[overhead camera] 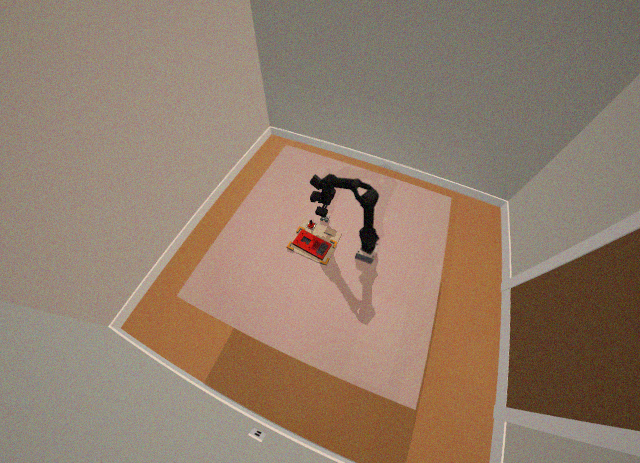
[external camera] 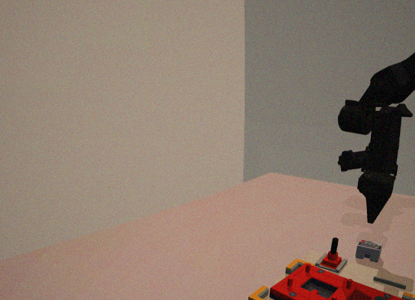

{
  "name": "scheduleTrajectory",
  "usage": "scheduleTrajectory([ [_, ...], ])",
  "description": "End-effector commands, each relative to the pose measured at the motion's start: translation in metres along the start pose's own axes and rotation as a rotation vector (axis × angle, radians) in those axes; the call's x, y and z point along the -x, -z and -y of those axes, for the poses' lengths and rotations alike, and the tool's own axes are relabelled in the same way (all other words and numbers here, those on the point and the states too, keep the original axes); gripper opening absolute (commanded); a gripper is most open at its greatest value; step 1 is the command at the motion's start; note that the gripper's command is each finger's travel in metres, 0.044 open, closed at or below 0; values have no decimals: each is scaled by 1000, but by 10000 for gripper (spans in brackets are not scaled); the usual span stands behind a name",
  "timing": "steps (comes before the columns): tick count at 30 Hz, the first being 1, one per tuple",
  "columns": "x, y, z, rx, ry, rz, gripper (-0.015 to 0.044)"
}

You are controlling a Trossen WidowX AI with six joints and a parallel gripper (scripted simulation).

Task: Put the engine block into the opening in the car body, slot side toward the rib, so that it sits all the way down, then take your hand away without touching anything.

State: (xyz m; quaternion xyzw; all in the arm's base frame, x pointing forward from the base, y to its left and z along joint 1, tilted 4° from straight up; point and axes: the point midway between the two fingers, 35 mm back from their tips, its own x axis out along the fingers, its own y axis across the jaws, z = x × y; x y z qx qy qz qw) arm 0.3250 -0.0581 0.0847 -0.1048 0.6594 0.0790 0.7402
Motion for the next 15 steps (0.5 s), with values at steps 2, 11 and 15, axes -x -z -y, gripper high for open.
scheduleTrajectory([
  [2, 2, 2, 0, -3, 5, -28, 440],
  [11, -33, 4, -1, -3, 5, -29, 440],
  [15, -48, 5, -1, -3, 5, -29, 440],
])
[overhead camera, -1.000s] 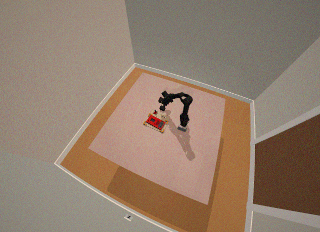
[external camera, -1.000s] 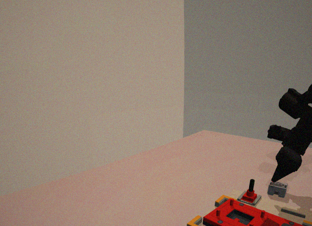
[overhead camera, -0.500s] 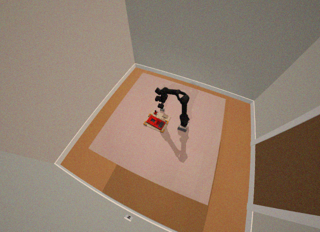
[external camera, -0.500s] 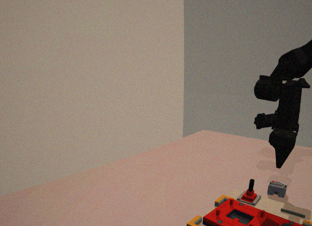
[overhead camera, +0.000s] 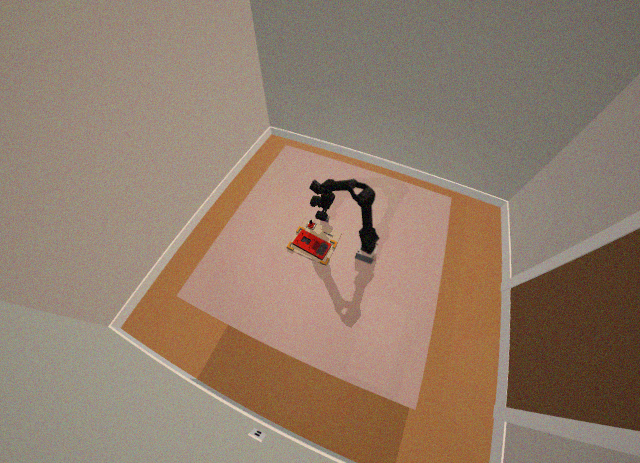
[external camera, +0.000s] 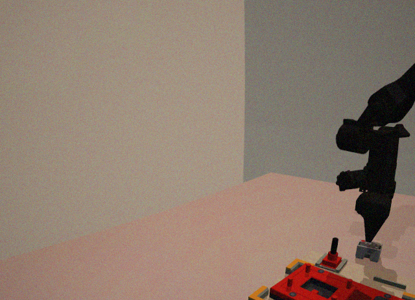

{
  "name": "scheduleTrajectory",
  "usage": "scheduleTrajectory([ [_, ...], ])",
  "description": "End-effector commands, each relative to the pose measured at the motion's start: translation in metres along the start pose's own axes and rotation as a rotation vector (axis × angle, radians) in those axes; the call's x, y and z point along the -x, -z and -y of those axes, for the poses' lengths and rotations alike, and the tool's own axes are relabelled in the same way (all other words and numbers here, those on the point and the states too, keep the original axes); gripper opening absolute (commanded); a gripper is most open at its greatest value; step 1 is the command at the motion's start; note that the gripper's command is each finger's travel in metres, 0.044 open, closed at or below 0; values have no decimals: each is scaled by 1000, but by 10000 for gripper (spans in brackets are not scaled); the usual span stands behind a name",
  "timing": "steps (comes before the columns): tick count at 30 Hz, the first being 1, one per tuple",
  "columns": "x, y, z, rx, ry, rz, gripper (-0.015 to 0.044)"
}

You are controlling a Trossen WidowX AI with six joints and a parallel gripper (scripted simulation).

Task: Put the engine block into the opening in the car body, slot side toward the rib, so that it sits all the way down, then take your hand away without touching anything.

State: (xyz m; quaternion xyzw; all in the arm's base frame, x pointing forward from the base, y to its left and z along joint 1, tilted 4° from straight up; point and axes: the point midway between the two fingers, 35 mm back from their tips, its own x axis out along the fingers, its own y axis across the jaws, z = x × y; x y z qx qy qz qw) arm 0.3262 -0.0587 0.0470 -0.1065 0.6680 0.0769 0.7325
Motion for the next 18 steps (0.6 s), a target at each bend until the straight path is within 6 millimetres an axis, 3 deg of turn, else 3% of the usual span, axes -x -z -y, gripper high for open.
scheduleTrajectory([
  [1, -11, 2, 0, -3, 2, -5, 440],
  [18, -34, 2, 0, -3, 2, -5, 440],
])
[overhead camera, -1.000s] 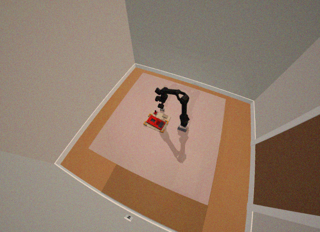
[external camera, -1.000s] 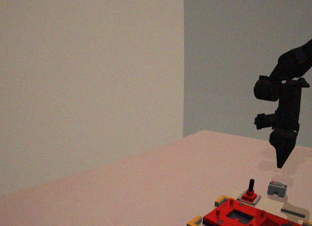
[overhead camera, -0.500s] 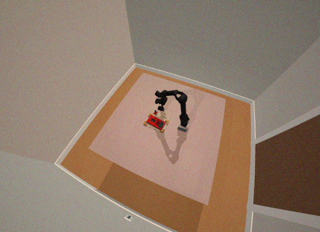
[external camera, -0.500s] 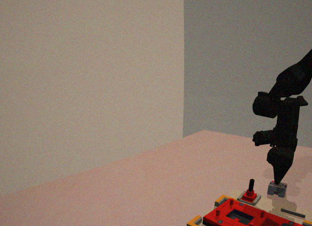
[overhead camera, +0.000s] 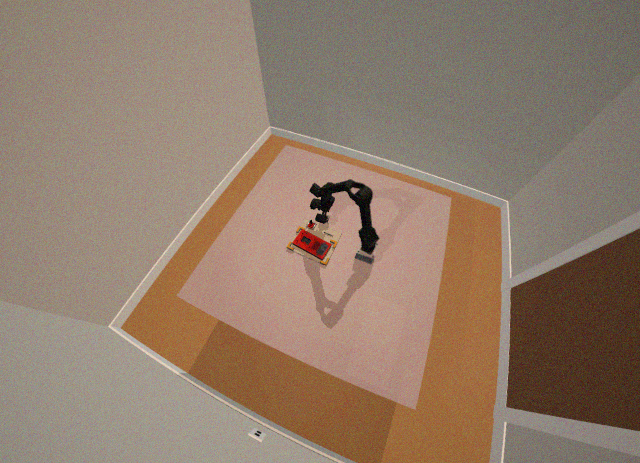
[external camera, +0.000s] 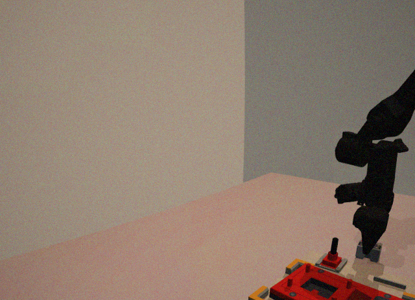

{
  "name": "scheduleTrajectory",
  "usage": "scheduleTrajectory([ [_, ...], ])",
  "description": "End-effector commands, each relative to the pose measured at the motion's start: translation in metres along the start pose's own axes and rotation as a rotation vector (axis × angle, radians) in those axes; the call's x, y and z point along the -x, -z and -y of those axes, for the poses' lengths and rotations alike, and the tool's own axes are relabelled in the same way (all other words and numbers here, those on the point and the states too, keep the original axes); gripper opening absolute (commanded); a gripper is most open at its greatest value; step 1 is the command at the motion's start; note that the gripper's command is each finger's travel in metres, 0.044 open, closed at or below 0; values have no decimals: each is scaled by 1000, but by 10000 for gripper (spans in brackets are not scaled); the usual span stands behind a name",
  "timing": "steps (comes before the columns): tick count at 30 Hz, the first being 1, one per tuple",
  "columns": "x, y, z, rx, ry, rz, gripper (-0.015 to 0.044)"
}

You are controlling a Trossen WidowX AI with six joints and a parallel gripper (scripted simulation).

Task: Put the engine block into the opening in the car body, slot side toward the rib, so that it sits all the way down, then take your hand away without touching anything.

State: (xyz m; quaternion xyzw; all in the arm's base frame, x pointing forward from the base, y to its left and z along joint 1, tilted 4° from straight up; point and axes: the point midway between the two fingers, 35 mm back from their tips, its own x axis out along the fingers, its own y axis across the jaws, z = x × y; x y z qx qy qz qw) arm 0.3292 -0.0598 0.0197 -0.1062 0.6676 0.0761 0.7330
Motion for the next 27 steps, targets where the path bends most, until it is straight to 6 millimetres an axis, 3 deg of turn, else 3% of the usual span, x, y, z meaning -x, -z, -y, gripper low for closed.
scheduleTrajectory([
  [1, -8, 2, 0, -2, 1, -6, 440],
  [4, -10, 2, 0, -2, 1, -7, 440],
  [15, -10, 2, 0, -2, 1, -7, 151],
  [22, -10, 2, 0, -2, 1, -7, 105],
  [26, -6, 1, 0, -2, 1, -6, 0],
  [27, -3, 1, 0, -2, 1, -6, 0],
])
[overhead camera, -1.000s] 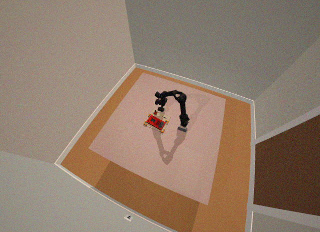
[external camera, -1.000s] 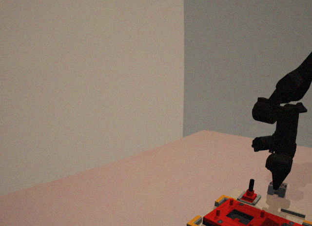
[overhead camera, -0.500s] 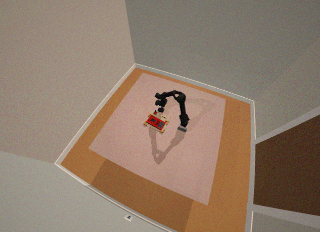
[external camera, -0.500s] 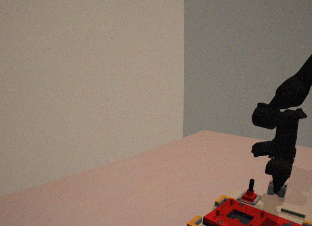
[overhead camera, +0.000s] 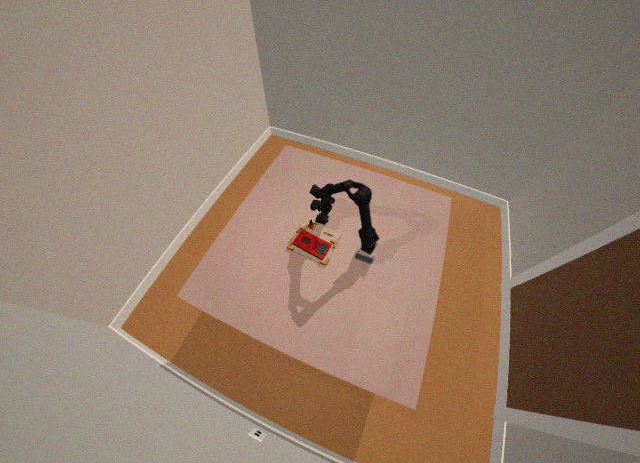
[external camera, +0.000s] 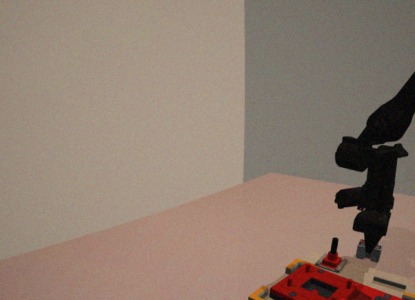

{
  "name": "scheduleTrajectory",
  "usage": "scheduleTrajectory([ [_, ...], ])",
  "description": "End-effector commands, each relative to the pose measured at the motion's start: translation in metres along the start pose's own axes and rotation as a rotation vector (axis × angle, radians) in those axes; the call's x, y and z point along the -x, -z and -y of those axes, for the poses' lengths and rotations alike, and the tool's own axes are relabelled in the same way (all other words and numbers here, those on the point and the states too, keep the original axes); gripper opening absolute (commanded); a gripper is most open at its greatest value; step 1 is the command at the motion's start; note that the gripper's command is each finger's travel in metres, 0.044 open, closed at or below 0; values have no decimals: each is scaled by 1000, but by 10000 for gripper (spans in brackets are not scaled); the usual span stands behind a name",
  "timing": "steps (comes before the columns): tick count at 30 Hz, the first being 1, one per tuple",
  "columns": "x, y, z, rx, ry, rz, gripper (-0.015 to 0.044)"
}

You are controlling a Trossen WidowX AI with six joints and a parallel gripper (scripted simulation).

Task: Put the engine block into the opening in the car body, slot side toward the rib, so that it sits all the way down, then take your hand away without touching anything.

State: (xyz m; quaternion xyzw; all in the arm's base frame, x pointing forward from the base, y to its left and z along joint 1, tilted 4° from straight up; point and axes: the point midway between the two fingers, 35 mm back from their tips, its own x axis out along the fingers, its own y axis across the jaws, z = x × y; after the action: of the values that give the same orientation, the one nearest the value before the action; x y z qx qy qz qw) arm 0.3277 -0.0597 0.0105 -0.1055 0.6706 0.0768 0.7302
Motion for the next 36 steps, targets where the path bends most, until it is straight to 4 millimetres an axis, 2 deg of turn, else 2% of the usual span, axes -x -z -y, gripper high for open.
scheduleTrajectory([
  [1, 9, -2, 1, -2, 4, 2, 0],
  [19, 65, -7, 3, -2, 4, 2, 0],
  [36, 119, -2, 0, -2, 4, 2, 0],
])
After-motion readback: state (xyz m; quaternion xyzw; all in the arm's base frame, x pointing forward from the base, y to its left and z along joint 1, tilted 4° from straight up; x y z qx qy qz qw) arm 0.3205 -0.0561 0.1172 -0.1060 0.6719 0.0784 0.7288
